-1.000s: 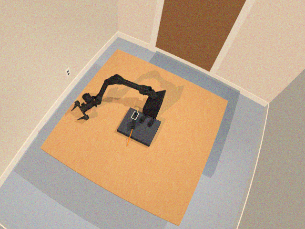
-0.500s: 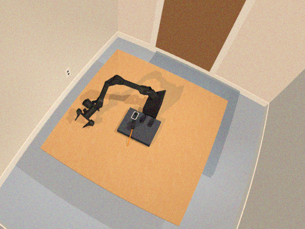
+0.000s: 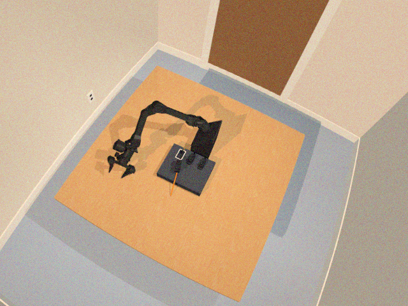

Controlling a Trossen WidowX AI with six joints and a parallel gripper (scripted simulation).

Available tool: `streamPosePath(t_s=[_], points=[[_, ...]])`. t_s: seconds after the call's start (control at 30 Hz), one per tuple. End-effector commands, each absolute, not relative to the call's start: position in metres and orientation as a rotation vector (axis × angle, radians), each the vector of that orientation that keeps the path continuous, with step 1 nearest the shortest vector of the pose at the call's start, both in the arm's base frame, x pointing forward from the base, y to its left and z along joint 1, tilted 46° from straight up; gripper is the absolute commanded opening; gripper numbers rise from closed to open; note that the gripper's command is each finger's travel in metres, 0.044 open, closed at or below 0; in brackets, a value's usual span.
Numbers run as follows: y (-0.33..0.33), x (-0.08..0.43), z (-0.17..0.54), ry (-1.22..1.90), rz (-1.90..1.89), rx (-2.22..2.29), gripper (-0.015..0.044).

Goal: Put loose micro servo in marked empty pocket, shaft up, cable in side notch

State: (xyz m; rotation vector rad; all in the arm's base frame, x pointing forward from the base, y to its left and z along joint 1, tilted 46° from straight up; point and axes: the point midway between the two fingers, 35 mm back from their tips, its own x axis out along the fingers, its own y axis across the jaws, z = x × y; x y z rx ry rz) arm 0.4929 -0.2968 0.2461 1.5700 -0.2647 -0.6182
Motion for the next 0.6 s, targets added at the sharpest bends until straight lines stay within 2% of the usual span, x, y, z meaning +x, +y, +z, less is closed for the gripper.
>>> streamPosePath(t_s=[0.0,0.57], points=[[-0.281,0.495,0.228,-0.186,-0.671,1.516,0.044],[-0.205,0.494,0.165,0.178,-0.812,1.228,0.044]])
